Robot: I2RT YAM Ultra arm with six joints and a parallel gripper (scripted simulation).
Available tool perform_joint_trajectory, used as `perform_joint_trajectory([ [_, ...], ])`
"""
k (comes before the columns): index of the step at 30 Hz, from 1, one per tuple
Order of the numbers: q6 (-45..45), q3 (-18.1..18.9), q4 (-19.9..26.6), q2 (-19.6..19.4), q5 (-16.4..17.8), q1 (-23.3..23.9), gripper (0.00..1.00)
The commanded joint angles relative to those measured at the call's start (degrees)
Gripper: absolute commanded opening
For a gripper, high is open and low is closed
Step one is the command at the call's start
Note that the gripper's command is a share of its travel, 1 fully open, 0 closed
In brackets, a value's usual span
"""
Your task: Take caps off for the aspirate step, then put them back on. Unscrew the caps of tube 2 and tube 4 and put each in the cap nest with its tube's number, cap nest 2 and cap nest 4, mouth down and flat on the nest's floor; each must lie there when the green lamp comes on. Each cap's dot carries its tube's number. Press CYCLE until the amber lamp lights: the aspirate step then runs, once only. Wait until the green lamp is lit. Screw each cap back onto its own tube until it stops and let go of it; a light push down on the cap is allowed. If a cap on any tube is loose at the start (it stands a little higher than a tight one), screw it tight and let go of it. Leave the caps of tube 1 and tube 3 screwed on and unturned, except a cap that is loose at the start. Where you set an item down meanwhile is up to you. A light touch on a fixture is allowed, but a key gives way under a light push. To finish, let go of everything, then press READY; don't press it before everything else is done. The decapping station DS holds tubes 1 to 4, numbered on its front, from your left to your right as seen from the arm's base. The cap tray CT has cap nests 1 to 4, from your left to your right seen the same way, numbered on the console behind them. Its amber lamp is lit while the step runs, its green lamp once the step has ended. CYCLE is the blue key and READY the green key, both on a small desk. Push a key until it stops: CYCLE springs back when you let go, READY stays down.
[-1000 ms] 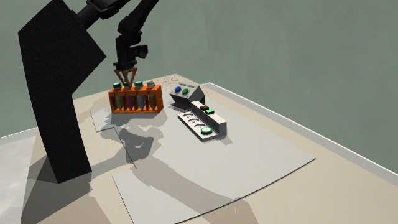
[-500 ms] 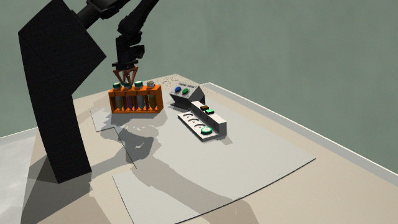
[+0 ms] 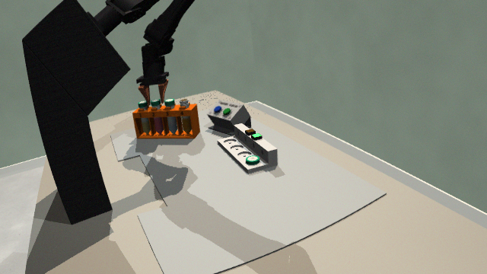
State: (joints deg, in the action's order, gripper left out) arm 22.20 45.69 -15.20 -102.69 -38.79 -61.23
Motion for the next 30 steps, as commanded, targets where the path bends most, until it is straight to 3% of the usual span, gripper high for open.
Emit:
perform_joint_trajectory([
  [1,9.28,-0.03,0.01,0.33,-0.05,-0.35,0.49],
  [30,68.87,-0.03,0.01,0.33,-0.05,-0.35,0.49],
])
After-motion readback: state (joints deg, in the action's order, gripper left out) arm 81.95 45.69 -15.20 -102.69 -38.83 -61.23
